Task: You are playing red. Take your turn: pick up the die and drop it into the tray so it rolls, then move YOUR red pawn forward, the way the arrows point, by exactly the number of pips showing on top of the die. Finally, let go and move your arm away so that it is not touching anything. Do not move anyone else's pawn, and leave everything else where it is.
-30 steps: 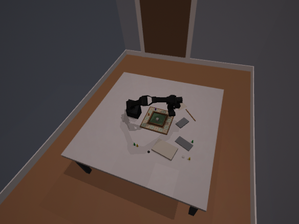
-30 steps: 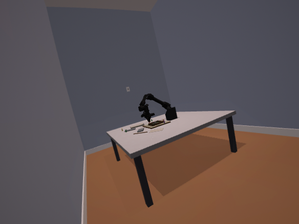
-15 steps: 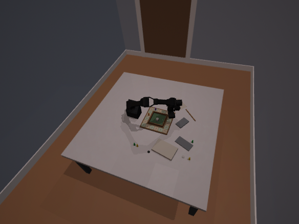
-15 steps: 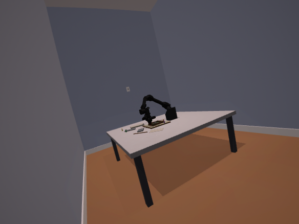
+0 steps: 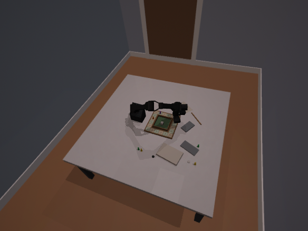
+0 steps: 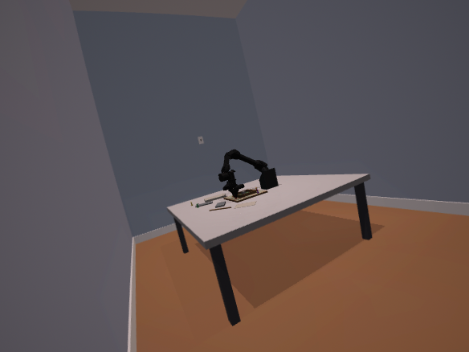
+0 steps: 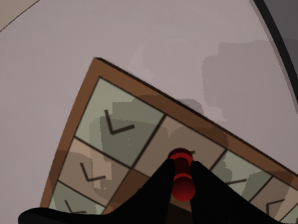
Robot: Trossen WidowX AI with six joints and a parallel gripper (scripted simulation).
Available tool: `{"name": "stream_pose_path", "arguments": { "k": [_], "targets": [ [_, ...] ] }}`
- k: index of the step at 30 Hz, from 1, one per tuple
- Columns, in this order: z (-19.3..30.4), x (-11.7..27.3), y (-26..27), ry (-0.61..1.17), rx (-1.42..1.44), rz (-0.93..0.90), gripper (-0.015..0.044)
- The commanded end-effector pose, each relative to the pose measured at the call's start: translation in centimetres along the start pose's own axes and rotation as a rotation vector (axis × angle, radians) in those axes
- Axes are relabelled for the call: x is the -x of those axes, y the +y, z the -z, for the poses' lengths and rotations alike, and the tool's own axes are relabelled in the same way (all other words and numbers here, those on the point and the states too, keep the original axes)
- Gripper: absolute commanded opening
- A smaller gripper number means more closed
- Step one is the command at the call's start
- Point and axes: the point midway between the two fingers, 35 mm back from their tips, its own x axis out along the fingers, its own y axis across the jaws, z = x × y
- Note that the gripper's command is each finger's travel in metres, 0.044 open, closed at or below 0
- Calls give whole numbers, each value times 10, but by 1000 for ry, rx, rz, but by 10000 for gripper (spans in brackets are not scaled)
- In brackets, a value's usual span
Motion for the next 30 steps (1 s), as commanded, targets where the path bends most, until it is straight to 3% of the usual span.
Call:
{"name": "stream_pose_path", "arguments": {
  "k": [1, 9, 13, 16, 20, 30],
  "targets": [
    [0, 1, 0, -1, 0, 0, 53],
    [0, 3, 0, -1, 0, 0, 263],
    [-1, 48, 1, 8, 9, 0, 368],
    [-1, 50, 1, 9, 10, 0, 440],
    [15, 65, 4, 7, -25, -3, 440],
    [148, 127, 24, 14, -270, -9, 440]
  ]
}}
